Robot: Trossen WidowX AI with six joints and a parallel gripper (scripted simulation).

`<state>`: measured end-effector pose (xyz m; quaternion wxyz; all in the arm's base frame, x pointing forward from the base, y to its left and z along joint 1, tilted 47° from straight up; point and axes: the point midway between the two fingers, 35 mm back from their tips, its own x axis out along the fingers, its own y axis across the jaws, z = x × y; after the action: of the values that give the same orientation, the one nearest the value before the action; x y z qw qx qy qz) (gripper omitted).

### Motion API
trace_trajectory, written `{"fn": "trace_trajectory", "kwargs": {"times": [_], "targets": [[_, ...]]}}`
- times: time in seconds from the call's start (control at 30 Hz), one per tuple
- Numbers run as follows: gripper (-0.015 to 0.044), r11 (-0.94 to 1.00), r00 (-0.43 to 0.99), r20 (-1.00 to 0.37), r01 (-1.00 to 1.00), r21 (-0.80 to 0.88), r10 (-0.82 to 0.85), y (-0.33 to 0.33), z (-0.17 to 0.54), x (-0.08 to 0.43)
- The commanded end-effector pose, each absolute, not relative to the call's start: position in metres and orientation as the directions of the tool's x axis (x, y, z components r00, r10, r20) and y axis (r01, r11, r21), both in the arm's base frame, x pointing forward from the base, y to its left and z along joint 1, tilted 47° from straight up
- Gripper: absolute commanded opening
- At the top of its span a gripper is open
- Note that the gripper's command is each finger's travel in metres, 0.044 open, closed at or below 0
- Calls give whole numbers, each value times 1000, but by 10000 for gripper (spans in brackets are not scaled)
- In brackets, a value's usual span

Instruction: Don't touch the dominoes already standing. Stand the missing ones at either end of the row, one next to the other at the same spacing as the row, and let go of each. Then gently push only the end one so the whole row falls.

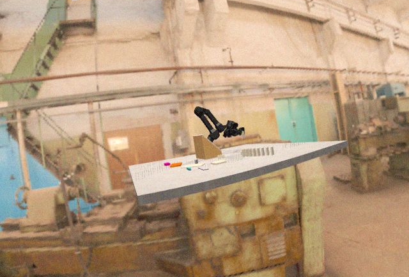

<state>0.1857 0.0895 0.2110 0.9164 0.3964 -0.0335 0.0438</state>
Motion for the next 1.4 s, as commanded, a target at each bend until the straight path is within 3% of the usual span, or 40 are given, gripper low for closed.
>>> {"fn": "trace_trajectory", "kwargs": {"times": [0.0,1.37], "targets": [[107,683,995,91,-101,723,51,92,209,187],[107,692,997,58,-82,717,59,137,183,201]]}}
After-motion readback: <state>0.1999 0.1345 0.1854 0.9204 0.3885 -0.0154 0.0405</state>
